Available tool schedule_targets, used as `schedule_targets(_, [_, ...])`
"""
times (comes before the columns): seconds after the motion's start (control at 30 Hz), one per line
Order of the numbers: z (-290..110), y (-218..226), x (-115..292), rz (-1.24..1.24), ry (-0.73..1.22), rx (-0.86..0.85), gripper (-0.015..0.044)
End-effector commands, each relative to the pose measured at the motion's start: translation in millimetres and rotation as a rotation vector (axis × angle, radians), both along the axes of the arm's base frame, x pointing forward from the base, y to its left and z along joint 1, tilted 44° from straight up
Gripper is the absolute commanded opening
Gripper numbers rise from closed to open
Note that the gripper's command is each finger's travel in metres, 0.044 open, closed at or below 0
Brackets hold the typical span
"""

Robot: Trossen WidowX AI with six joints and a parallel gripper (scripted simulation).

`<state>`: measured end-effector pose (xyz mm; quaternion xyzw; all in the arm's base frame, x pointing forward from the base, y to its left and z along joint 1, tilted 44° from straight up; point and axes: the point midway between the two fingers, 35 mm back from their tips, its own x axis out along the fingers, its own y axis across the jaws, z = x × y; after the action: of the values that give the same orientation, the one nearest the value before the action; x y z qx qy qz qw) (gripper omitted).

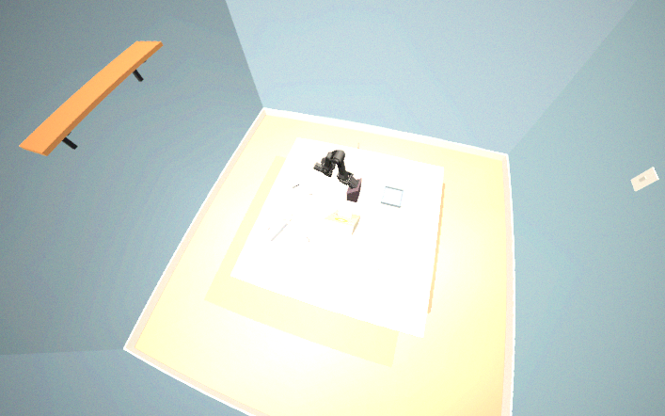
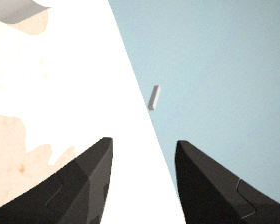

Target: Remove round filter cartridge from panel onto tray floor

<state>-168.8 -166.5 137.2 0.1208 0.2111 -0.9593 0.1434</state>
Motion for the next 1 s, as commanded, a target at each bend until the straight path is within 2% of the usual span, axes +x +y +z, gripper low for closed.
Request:
schedule_targets(0.0, [7,-40,38,0.212,-0.022,-0.019,0.0107])
schedule_targets(0.27, [20,-88,135,0.615,-0.068,-0.04,0.0107])
schedule_targets(0.5, [31,-94,236,0.974,-0.117,-0.043,0.0107])
schedule_targets(0.73, [41,-62,334,1.327,-0.172,-0.028,0.0107])
schedule_targets(0.97, [53,7,419,1.668,-0.239,-0.017,0.0107])
